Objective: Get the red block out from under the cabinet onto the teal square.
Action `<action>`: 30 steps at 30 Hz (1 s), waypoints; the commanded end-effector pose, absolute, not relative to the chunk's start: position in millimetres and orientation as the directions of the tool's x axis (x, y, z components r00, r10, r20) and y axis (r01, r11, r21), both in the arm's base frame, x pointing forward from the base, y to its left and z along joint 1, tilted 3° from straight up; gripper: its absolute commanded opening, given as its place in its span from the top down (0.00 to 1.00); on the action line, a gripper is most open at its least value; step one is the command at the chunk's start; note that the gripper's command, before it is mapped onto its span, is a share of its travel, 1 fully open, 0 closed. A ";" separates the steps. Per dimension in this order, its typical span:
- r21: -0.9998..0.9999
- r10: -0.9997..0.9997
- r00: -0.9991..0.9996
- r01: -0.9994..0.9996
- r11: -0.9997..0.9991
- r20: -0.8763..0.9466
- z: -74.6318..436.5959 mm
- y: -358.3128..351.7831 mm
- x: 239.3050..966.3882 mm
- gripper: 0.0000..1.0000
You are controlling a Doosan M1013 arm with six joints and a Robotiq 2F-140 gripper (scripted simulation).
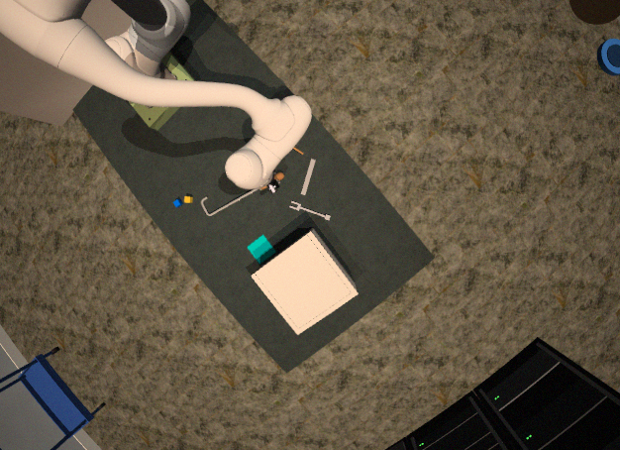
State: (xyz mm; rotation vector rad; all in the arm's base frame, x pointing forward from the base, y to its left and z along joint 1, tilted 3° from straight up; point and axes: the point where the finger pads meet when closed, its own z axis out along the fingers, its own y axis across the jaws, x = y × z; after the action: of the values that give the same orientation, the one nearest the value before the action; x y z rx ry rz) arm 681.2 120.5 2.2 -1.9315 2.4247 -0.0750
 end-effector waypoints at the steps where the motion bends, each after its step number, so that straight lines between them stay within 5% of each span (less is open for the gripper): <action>1: -0.060 -0.979 -0.205 -0.977 0.205 0.003 1.2 116.6 676.6 1.00; 30: -0.052 -0.964 0.264 -0.963 -0.265 0.030 -0.2 94.8 646.0 1.00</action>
State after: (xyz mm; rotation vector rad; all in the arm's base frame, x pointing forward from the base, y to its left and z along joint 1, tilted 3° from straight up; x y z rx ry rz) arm 653.8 102.1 0.8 -2.3882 2.0066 -0.0867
